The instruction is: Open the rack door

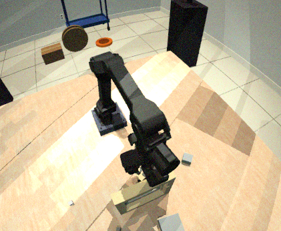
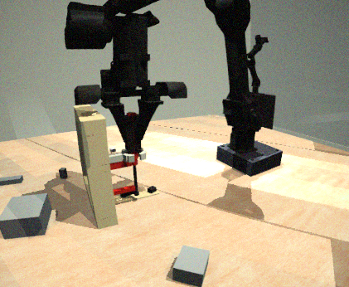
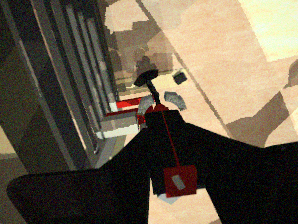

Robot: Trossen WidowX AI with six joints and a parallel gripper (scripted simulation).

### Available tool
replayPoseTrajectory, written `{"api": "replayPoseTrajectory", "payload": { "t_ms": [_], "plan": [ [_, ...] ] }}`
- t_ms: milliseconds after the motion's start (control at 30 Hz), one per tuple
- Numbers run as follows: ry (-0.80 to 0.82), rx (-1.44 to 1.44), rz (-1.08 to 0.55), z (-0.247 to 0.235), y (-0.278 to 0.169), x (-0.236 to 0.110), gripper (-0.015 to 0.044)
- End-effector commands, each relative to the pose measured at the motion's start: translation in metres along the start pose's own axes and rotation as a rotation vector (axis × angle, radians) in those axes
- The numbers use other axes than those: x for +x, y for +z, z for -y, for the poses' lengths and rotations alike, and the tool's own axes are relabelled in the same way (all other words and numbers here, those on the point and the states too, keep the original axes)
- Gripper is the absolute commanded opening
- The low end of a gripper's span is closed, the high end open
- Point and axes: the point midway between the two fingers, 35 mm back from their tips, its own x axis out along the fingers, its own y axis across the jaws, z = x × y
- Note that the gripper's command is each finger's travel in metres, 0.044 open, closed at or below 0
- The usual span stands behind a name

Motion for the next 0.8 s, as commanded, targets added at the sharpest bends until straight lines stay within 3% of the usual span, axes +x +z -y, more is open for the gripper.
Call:
{"api": "replayPoseTrajectory", "payload": {
  "t_ms": [0,767],
  "plan": [
    [-0.003,-0.076,0.003,0.005,0.003,-0.001,0.0026],
    [-0.006,-0.513,0.003,0.032,0.022,-0.001,0.0026]
  ]
}}
